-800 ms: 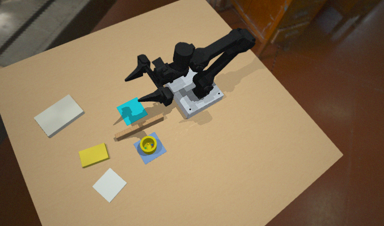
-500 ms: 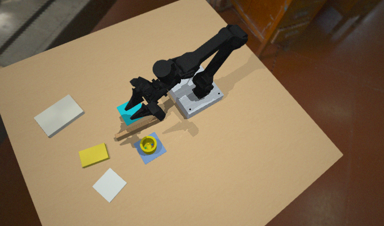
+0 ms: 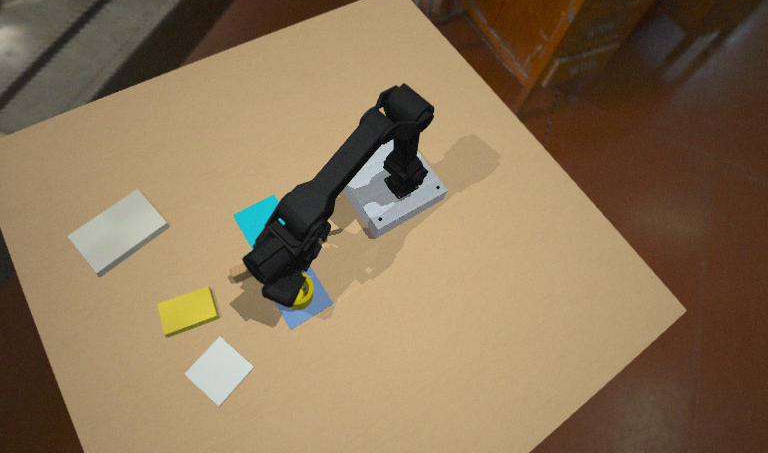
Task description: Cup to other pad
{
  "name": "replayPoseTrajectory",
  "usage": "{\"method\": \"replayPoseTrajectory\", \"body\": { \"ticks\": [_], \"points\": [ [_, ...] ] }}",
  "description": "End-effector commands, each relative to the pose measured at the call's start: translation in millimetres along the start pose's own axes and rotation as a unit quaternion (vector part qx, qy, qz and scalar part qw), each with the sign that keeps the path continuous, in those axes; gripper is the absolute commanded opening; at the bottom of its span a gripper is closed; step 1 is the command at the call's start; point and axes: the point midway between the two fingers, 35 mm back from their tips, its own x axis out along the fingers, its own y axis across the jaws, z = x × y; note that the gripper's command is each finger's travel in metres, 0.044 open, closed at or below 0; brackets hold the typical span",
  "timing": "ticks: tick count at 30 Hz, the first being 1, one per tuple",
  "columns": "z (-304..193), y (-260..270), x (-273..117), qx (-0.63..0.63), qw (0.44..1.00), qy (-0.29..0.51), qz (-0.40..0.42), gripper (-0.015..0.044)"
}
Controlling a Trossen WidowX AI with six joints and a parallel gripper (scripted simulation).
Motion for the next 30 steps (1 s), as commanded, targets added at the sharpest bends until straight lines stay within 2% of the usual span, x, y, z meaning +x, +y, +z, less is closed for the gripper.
{"method": "replayPoseTrajectory", "body": {
  "ticks": [1, 30],
  "points": [
    [-8.1, -7.5, 10.2, 0.046, 0.997, 0.022, -0.063, 0.0167],
    [-9.3, -12.1, 48.8, 0.046, 0.997, 0.022, -0.063, 0.0167]
  ]
}}
